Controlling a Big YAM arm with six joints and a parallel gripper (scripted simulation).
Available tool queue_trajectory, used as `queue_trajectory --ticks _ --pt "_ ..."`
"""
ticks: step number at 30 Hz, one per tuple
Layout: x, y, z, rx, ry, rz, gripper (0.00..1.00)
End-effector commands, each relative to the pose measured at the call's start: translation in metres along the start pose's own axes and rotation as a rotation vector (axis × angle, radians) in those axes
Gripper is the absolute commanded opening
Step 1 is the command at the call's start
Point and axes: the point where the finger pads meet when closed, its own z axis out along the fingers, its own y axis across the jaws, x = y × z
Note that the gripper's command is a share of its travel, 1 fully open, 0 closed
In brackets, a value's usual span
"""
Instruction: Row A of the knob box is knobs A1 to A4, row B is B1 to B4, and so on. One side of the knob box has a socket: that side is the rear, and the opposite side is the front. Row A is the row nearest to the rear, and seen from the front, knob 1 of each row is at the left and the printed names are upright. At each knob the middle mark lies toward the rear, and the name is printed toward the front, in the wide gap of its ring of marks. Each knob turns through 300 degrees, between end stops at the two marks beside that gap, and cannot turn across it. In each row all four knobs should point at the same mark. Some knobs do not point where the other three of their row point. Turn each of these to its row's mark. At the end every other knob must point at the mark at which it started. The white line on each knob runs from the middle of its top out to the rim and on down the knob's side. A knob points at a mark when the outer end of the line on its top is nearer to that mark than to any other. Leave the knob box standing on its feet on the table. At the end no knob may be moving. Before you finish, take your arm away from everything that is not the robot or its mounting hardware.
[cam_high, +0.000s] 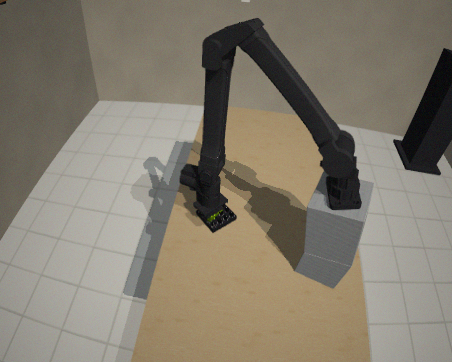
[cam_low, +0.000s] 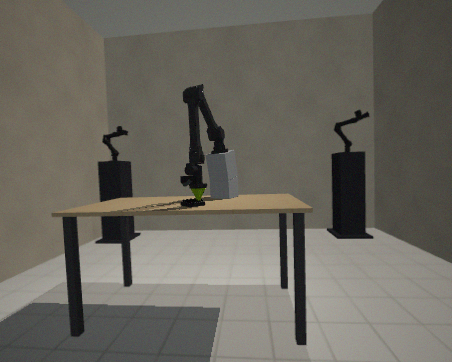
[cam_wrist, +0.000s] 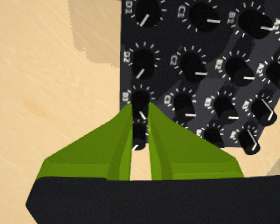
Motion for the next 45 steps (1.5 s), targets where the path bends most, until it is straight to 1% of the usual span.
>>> queue_trajectory --ticks 1,14,32,33,45 --pt "-0.0024 -0.0029 0.0049 0.013 -0.009 0.068 0.08" --pt "-0.002 -0.003 0.0049 0.013 -0.009 0.114 0.08" --pt "-0.002 -0.003 0.0049 0.013 -0.009 0.113 0.08" --pt "-0.002 -0.003 0.0049 0.013 -0.009 0.113 0.19" --pt "-0.0018 -0.0026 0.005 0.01 -0.007 0.111 0.19"
